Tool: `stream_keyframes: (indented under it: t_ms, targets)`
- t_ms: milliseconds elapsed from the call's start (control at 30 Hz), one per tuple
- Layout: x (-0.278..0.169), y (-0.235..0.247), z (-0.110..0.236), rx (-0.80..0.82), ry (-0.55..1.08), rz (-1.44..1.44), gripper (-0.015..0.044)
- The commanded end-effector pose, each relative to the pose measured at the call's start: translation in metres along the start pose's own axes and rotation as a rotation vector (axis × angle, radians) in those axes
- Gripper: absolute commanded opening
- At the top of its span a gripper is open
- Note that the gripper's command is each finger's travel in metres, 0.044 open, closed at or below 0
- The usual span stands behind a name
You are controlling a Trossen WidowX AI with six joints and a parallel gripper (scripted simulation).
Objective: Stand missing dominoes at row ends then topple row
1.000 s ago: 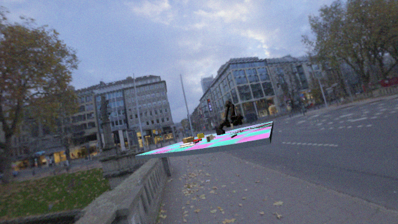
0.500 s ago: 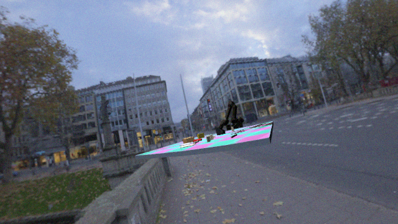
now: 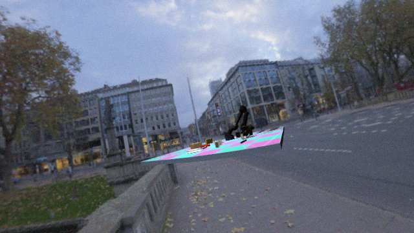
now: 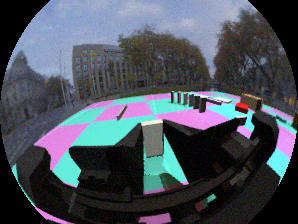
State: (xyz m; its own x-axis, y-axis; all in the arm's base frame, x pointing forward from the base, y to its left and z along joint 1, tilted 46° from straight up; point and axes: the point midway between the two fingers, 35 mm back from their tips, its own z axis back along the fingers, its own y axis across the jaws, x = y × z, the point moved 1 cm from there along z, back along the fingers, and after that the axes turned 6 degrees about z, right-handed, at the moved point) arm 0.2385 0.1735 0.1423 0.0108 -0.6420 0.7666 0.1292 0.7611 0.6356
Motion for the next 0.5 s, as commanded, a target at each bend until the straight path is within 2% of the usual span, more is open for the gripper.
stream_keyframes:
  t_ms: [0,133,467]
  targets:
    - [-0.001,-0.0008,0.0003,-0.002,-0.003,-0.005,0.0107]
    - [-0.001,-0.0008,0.0003,-0.002,-0.003,-0.005,0.0107]
    - [-0.001,-0.0008,0.0003,-0.002,-0.003,-0.005,0.037]
